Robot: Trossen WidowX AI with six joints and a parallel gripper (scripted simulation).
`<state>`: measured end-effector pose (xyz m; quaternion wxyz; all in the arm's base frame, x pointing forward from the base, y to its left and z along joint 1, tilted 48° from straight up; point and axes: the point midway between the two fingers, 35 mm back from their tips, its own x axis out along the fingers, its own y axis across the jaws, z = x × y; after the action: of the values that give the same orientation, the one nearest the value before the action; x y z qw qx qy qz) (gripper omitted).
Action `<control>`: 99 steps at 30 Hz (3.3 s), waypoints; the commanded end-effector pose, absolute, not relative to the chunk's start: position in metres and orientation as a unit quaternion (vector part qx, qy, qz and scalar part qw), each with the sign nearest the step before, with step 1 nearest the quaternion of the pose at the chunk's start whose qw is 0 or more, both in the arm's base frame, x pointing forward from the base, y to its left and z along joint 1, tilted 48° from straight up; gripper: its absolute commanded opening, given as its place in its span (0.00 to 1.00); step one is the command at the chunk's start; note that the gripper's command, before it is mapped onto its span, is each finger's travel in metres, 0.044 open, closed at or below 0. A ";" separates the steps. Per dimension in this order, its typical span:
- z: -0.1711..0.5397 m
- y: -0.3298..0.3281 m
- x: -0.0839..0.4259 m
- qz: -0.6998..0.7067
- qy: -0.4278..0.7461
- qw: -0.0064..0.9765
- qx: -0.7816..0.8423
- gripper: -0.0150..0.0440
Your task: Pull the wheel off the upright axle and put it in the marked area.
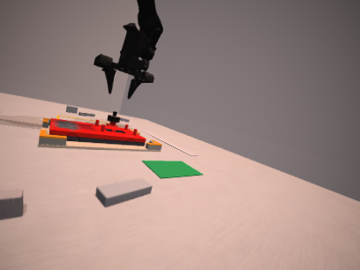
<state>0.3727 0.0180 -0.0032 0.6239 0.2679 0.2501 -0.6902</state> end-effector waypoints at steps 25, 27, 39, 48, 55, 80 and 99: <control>-0.051 -0.038 0.366 -0.694 0.247 0.621 0.269 0.60; -0.051 -0.038 0.366 -0.694 0.247 0.621 0.269 0.57; -0.051 -0.037 0.366 -0.694 0.247 0.621 0.269 0.25; -0.049 -0.035 0.366 -0.693 0.247 0.621 0.268 0.25; -0.047 -0.033 0.367 -0.693 0.247 0.622 0.268 0.25; -0.042 -0.027 0.367 -0.693 0.248 0.622 0.267 0.25; -0.038 -0.022 0.368 -0.693 0.248 0.623 0.266 0.25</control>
<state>0.3648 -0.0267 -0.0412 0.6205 0.2607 0.2492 -0.6963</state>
